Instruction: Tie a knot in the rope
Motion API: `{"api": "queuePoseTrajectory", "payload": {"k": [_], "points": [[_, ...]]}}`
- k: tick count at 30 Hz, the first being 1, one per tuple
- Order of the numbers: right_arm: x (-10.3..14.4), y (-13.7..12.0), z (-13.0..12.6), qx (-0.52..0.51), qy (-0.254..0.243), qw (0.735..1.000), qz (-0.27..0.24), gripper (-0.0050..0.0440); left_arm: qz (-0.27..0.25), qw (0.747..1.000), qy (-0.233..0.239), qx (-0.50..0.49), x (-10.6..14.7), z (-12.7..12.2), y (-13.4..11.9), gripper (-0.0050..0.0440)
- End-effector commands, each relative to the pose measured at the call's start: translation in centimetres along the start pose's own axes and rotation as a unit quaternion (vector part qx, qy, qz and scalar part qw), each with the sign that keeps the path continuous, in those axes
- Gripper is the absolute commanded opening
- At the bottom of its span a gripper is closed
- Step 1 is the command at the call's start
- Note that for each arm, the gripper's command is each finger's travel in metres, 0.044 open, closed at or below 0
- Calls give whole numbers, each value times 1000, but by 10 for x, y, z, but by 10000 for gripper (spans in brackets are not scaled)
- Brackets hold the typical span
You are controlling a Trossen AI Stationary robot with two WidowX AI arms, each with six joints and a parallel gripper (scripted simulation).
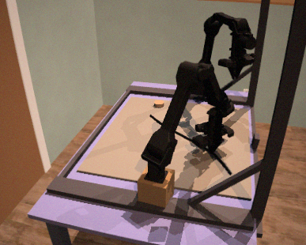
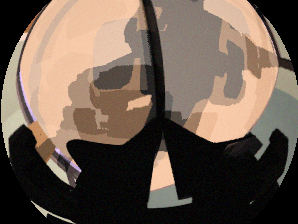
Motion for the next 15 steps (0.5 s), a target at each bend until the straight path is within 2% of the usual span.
{"api": "queuePoseTrajectory", "payload": {"k": [1,15], "points": [[7,0,0,-2,-3,1000,-10,85,-2,1000,-14,2,8,-4,1,30],[7,0,0,-2,-3,1000,-10,85,-3,1000,-13,2,7,23,10,30]]}}
Point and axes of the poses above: on each arm, the point midway between the two fingers, 35 mm back from their tips, its own x axis back along the fingers, its own z axis across the jaws, y = z × x, the point moved 4 cm from there along x, back along the fingers, and after that the axes turned 11 degrees about x, right-handed, at the moved point
